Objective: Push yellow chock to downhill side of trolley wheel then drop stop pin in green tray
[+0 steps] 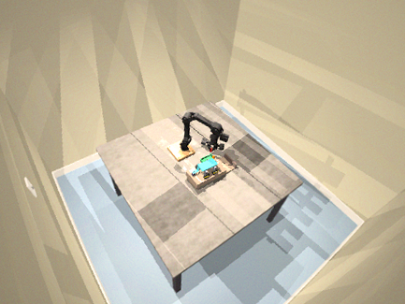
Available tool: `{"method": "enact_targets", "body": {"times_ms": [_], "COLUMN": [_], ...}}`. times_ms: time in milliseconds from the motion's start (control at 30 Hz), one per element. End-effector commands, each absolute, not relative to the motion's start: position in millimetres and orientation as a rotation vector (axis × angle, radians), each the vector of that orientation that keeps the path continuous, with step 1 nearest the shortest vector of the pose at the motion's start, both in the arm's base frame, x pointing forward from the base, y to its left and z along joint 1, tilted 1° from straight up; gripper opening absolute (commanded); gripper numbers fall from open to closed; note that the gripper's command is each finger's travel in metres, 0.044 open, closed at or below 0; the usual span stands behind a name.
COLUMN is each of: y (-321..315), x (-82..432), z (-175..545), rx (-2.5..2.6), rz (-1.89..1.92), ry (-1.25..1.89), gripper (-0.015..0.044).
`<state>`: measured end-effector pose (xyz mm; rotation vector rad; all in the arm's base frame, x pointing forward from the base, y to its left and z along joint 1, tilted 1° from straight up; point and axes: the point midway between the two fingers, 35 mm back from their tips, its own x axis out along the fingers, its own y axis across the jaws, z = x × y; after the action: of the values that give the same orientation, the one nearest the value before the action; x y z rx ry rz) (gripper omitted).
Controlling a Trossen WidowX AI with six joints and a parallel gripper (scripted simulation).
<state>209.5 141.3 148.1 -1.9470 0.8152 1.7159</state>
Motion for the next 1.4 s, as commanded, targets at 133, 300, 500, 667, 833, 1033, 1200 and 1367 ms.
{"method": "enact_targets", "body": {"times_ms": [133, 300, 500, 667, 833, 1033, 1200, 1367], "y": [139.9, 139.0, 138.0, 137.2, 137.0, 136.3, 134.4, 134.1], "x": [209.8, 210.0, 210.4, 210.8, 210.9, 206.0, 194.4, 192.8], "z": [148.9, 149.1, 149.5, 149.9, 150.1, 144.3, 131.0, 128.8], "rx": [-2.057, -2.129, -2.213, -2.278, -2.297, -2.303, -2.313, -2.312], "rz": [1.882, 1.986, 2.096, 2.173, 2.193, 2.205, 2.230, 2.232], "ry": [0.598, 0.435, 0.220, 0.026, -0.035, -0.061, -0.115, -0.126], "gripper": [0.0000, 0.0000, 0.0000, 0.0000, 0.0000, 0.0000, 0.0000, 0.0000]}}
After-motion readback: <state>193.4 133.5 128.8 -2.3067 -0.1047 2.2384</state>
